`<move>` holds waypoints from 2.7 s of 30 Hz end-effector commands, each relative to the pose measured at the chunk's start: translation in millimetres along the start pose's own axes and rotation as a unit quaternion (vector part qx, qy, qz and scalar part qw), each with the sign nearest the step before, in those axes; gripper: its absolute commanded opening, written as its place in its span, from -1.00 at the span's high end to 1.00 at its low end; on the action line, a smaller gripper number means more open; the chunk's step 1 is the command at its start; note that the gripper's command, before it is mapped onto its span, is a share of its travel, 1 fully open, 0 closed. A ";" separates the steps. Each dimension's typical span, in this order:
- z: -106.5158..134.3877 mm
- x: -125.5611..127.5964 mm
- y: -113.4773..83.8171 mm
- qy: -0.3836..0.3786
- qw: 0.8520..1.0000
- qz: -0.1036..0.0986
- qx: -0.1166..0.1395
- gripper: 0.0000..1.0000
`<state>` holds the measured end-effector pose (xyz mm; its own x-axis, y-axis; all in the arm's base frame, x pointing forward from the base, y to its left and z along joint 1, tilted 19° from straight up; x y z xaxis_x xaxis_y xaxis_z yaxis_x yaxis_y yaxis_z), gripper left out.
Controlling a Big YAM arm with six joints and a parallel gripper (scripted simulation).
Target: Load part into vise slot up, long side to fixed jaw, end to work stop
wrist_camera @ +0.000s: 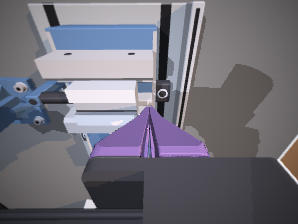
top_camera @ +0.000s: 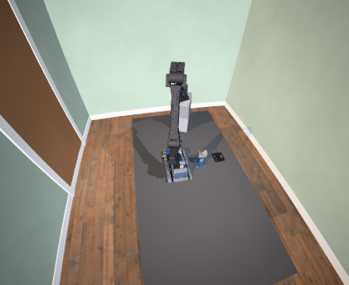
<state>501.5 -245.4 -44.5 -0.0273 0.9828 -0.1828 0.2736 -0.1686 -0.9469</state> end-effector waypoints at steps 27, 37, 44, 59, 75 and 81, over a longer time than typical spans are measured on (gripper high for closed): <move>-9.2 -7.4 5.7 -0.001 1.000 0.007 -0.011 1.00; -10.4 -8.4 7.0 -0.001 1.000 0.008 -0.012 1.00; -10.6 -8.6 8.5 -0.001 1.000 0.008 -0.012 1.00; -11.8 -9.4 6.3 -0.001 1.000 0.009 -0.014 1.00; -11.8 -9.4 6.3 -0.001 1.000 0.009 -0.014 1.00; -11.8 -9.4 6.3 -0.001 1.000 0.009 -0.014 1.00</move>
<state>504.0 -246.6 -52.8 -0.0272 0.9827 -0.1830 0.2738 -0.1687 -0.9469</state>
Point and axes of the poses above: the point where the finger pads meet when closed, its own y axis out along the fingers, its own x axis across the jaws, z = x × y, the point moved 4 cm from there along -y, back along the fingers, and after that the axes turned 12 degrees about -y, right-handed, at the moved point
